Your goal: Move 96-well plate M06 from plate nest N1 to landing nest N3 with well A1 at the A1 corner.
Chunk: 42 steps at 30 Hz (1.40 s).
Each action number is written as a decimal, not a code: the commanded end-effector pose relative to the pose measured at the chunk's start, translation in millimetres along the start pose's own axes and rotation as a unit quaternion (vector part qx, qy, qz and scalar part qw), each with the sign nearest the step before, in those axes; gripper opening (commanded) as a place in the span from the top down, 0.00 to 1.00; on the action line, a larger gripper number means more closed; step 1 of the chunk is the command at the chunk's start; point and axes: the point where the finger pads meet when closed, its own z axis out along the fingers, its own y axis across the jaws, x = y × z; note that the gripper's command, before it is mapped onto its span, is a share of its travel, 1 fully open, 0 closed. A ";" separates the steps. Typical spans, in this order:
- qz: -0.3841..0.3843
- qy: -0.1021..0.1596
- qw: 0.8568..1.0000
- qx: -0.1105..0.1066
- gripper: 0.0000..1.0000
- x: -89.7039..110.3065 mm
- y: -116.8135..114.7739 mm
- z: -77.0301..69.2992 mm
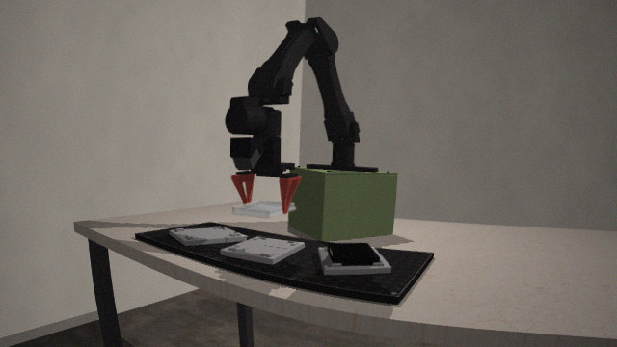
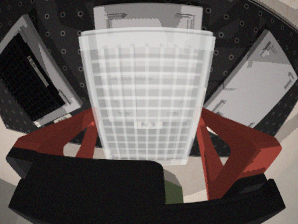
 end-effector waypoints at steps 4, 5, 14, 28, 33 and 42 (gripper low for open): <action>0.003 -0.036 0.999 0.005 1.00 -21.7 -7.9 -23.3; 0.003 -0.036 0.999 0.005 1.00 -21.7 -8.0 -23.3; 0.000 -0.041 0.999 0.006 1.00 -25.6 -7.1 -23.5; 0.001 -0.047 0.999 0.007 1.00 -27.0 -7.6 -23.7; 0.001 -0.047 0.999 0.007 1.00 -26.5 -7.7 -22.0; 0.001 -0.019 1.000 0.002 1.00 -7.3 -4.0 4.3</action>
